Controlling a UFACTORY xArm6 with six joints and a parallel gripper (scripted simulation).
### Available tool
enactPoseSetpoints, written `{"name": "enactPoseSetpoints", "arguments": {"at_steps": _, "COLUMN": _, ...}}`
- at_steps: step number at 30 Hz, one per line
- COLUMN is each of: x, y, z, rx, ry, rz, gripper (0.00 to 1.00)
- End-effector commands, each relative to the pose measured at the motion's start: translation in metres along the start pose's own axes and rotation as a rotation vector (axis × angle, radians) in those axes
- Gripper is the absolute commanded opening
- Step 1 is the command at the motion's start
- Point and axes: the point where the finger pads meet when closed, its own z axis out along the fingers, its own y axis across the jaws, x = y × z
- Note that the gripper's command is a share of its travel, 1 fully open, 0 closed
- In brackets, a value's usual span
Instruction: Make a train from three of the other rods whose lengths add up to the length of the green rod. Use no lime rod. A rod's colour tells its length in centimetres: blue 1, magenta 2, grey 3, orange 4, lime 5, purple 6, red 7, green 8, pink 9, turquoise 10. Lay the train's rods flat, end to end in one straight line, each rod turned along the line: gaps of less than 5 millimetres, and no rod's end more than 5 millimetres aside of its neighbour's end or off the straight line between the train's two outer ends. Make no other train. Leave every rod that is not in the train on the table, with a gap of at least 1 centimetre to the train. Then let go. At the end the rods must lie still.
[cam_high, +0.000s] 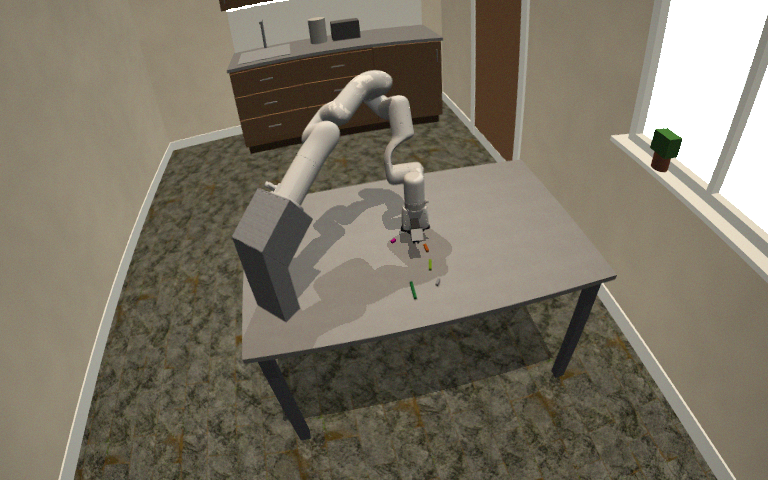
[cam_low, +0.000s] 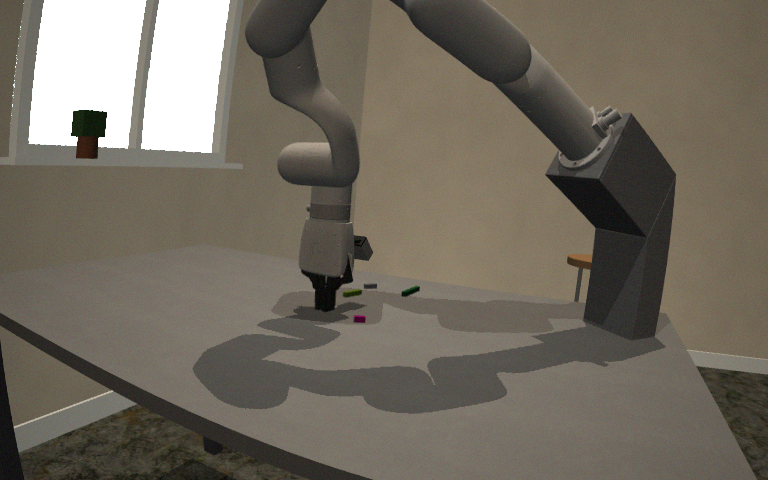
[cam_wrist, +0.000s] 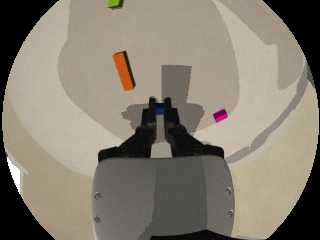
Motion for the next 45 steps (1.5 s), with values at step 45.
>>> {"name": "enactPoseSetpoints", "arguments": {"at_steps": 45, "x": 0.084, "y": 0.073, "z": -0.102, "rx": 0.004, "ry": -0.002, "rz": 0.470, "gripper": 0.04}}
